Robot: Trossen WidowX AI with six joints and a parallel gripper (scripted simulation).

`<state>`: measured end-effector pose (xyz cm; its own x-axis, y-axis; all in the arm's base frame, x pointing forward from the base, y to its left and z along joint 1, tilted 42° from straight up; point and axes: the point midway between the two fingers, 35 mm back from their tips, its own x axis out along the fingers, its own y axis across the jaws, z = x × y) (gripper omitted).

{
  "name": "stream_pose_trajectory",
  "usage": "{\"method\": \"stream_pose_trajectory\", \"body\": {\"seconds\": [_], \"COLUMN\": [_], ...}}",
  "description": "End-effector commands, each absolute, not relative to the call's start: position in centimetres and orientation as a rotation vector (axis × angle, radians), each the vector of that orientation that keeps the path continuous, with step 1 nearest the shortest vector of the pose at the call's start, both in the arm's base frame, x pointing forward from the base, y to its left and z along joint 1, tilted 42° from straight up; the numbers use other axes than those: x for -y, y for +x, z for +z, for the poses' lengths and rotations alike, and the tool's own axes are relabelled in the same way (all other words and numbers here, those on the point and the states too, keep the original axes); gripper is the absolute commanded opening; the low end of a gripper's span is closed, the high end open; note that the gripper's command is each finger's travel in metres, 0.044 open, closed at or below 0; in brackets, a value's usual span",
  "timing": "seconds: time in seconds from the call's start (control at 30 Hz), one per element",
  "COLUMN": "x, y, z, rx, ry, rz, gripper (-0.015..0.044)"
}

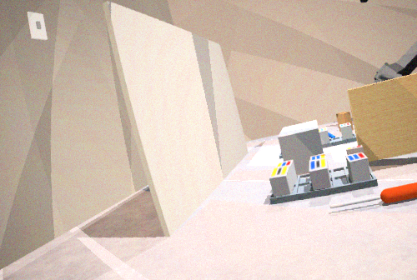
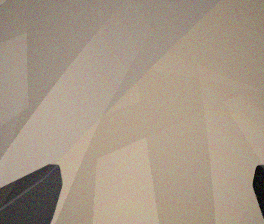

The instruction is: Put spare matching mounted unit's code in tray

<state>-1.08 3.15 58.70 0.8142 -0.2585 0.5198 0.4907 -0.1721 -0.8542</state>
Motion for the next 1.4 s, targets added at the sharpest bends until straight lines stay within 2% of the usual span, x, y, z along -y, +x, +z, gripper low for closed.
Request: {"method": "stream_pose_trajectory", "body": {"seconds": [0.0, 0.23, 0.53, 0.8, 1.13, 1.37], "x": [-3.1, -2.5, 3.7, 4.5, 2.3, -1.0], "y": [-1.1, -0.1, 12.5, 24.4, 32.6, 37.2], "z": [58.7, 58.6, 54.6, 47.0, 37.5, 27.3], "rx": [0.187, 0.171, -0.074, -0.383, -0.723, -1.098], "ry": [-1.614, -1.582, -1.188, -0.873, -0.570, -0.441], "rz": [-0.670, -0.640, -0.320, -0.063, 0.004, -0.068], "gripper": [0.0426, 0.0440, 0.0440, 0.0440, 0.0440, 0.0440]}}
